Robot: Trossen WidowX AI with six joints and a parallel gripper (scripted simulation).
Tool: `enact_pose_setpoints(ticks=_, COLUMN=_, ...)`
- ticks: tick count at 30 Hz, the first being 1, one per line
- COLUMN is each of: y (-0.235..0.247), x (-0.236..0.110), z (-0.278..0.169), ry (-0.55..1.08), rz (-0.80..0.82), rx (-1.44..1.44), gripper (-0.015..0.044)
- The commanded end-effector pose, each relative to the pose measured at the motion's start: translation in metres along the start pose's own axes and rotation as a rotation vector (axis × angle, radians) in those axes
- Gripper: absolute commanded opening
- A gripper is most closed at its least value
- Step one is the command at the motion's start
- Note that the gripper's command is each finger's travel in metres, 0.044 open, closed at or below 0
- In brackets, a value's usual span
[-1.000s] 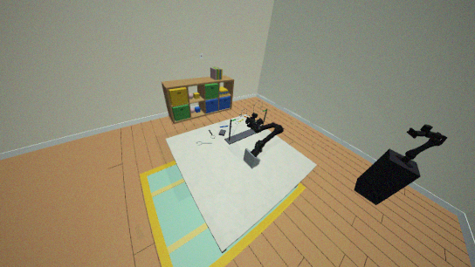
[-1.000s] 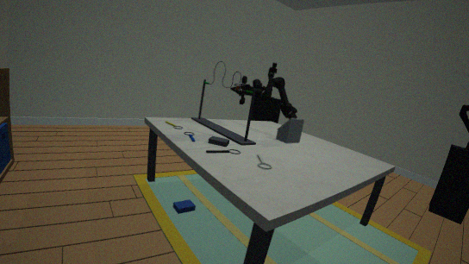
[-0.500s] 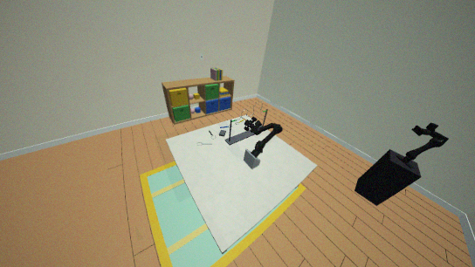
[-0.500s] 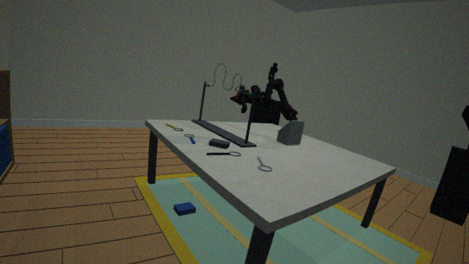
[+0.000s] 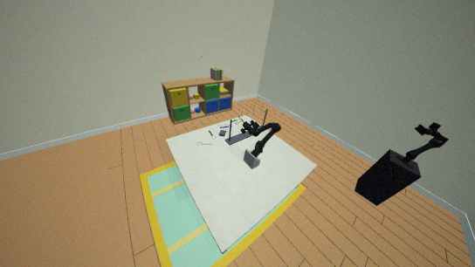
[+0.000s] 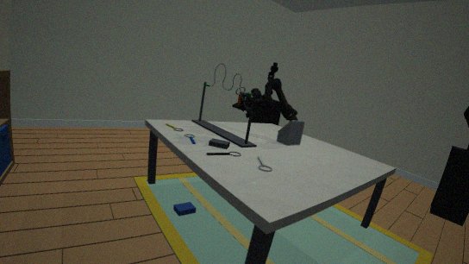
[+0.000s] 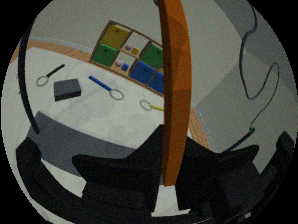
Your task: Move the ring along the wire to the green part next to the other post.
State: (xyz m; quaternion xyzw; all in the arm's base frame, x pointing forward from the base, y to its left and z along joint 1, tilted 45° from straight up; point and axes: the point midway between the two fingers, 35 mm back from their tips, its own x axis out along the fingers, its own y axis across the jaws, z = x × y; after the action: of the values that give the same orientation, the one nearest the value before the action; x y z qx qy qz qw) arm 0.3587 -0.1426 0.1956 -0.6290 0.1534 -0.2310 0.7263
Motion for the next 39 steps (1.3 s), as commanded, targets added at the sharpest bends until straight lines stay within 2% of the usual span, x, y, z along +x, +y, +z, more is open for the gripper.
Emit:
enact_pose_setpoints(ticks=1, y=0.019, x=-0.003, z=0.0, ry=0.014, rz=0.046, rx=0.09, gripper=-0.015)
enact_pose_setpoints(ticks=21, y=0.075, x=-0.018, z=0.016, ry=0.056, rz=0.19, rx=0.411, gripper=-0.015)
enact_pose_setpoints(ticks=39, y=0.104, x=-0.029, z=0.033, ry=0.072, rz=0.246, rx=0.537, gripper=-0.015)
